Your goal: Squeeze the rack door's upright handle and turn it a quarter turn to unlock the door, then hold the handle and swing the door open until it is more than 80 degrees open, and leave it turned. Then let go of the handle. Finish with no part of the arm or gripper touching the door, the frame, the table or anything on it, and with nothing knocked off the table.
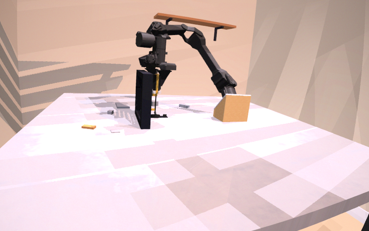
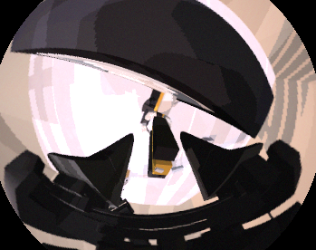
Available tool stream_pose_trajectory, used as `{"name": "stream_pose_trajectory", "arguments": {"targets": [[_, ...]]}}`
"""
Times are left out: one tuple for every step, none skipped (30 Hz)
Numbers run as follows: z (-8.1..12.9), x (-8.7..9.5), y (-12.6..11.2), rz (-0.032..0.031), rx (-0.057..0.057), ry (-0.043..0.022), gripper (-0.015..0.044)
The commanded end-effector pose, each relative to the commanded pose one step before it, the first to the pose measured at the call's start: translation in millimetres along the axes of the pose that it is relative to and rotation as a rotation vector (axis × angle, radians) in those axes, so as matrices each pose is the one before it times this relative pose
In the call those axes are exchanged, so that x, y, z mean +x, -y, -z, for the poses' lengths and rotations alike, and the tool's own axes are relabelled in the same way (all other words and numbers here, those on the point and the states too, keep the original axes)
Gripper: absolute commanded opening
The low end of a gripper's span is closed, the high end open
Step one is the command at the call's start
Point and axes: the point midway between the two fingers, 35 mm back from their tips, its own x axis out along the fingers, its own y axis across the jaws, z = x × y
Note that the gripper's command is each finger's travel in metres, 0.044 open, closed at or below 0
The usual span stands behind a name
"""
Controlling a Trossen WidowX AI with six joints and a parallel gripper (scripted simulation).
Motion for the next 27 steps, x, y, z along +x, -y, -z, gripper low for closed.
{"name": "stream_pose_trajectory", "arguments": {"targets": [[-0.58,-0.16,0.44,0.00324,-0.1734,0.00200,0.0289],[0.00,0.00,0.00,0.00000,-0.0496,-0.00001,0.0289],[0.00,0.00,0.00,0.00000,-0.0496,-0.00001,0.0289],[0.00,0.00,0.00,0.00000,-0.0496,-0.00001,0.0289],[0.00,0.00,0.00,0.00000,-0.0496,-0.00001,0.0289],[0.00,0.00,0.00,0.00000,-0.0496,-0.00001,0.0289],[0.00,0.00,0.00,0.00000,-0.0496,-0.00001,0.0289],[0.00,0.00,0.00,0.00000,-0.0496,-0.00001,0.0289],[0.00,0.00,0.00,0.00000,-0.0496,-0.00001,0.0289],[0.00,0.00,0.00,0.00000,-0.0496,-0.00001,0.0289],[0.00,0.00,0.00,0.00000,-0.0496,-0.00001,0.0289],[0.00,0.00,0.00,-0.00001,-0.0496,-0.00001,0.0289],[0.00,0.00,0.00,-0.00001,-0.0496,-0.00001,0.0289],[0.00,0.00,0.00,-0.00001,-0.0496,-0.00001,0.0289],[0.00,0.00,0.00,-0.00001,-0.0496,-0.00001,0.0289],[0.00,0.00,0.00,-0.00001,-0.0496,-0.00001,0.0289],[0.00,0.00,0.00,-0.00001,-0.0496,-0.00001,0.0289],[0.00,0.00,0.00,-0.00001,-0.0496,-0.00001,0.0289],[0.00,0.00,0.00,-0.00001,-0.0496,-0.00001,0.0289],[0.00,0.00,0.00,-0.00001,-0.0496,-0.00001,0.0289],[0.00,0.00,0.00,-0.00001,-0.0496,-0.00001,0.0289],[0.00,0.00,0.00,-0.00001,-0.0496,-0.00001,0.0289],[0.00,0.00,0.00,-0.00001,-0.0496,-0.00001,0.0289],[0.00,0.00,0.00,-0.00001,-0.0409,0.00000,0.0289],[0.00,0.00,0.00,-0.00001,-0.0246,0.00000,0.0289],[0.00,0.00,0.00,0.00000,-0.0082,0.00000,0.0289],[0.00,0.00,0.00,0.00000,0.0000,0.00000,0.0289]]}}
